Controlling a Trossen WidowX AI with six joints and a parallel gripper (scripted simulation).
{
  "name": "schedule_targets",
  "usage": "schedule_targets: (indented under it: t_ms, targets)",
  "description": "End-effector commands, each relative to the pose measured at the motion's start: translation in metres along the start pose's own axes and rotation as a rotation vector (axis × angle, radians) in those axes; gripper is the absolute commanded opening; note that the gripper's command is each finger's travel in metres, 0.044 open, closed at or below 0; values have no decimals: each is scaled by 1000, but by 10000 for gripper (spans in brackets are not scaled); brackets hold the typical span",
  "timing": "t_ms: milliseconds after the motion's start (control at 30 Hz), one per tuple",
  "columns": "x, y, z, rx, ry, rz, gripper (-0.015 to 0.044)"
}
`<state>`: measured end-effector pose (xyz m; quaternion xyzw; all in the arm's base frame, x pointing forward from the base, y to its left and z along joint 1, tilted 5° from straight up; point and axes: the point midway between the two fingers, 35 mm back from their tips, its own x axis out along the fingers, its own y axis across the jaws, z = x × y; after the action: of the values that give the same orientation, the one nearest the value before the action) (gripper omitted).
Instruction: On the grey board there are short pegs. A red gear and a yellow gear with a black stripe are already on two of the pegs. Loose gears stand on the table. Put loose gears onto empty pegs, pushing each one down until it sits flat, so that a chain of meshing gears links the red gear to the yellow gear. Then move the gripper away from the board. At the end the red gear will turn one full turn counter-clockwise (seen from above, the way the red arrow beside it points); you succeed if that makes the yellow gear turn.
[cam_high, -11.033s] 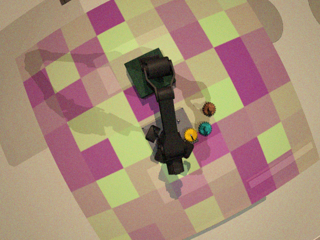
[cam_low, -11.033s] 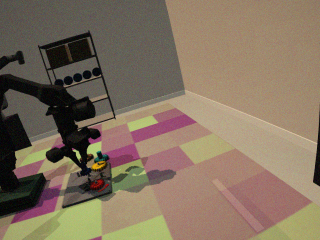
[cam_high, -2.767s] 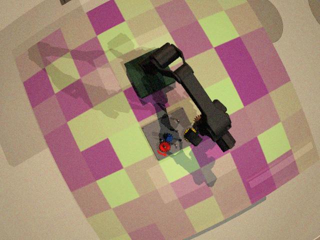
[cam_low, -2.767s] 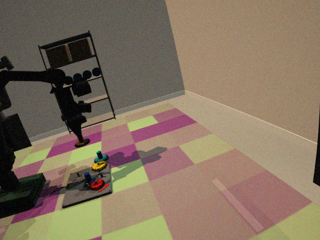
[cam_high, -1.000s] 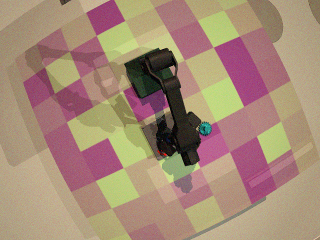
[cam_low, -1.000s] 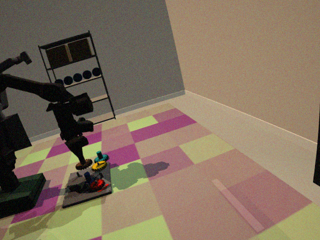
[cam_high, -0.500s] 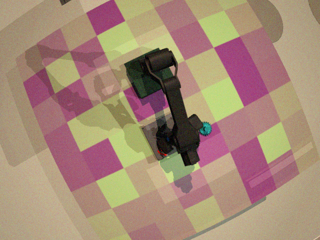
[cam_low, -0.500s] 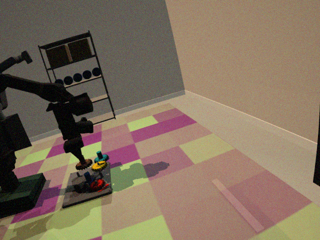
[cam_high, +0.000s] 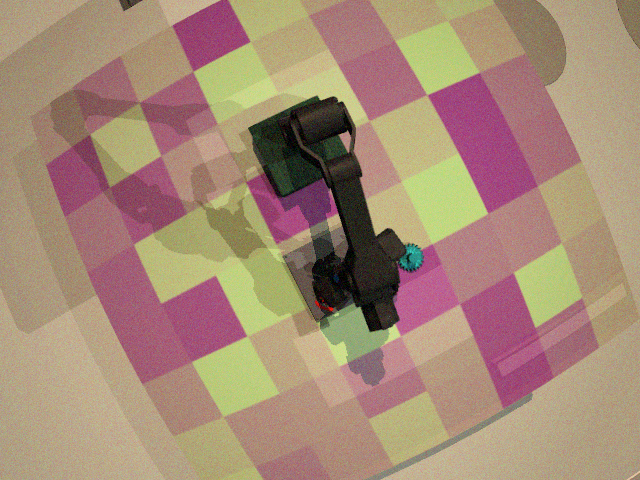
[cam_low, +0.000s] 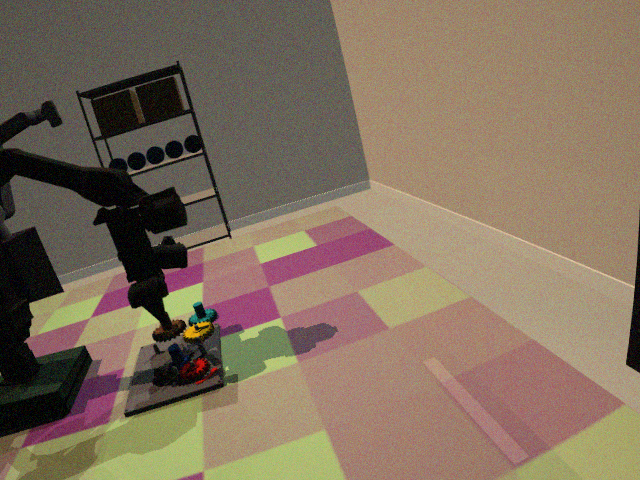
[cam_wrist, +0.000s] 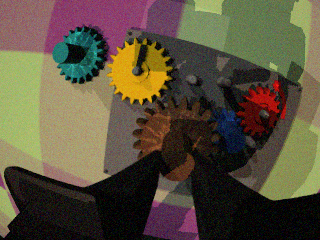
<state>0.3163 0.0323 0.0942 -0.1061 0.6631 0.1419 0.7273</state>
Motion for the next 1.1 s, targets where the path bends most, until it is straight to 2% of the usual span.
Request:
schedule_targets:
  t_ms: [0,333,900,1067]
  targets:
    - [5,1,0,-43,0,2,0]
    - [20,0,0,-72,0,2,0]
    - [37,0,-1,201,1,3,0]
    - [39,0,0,186,0,3,0]
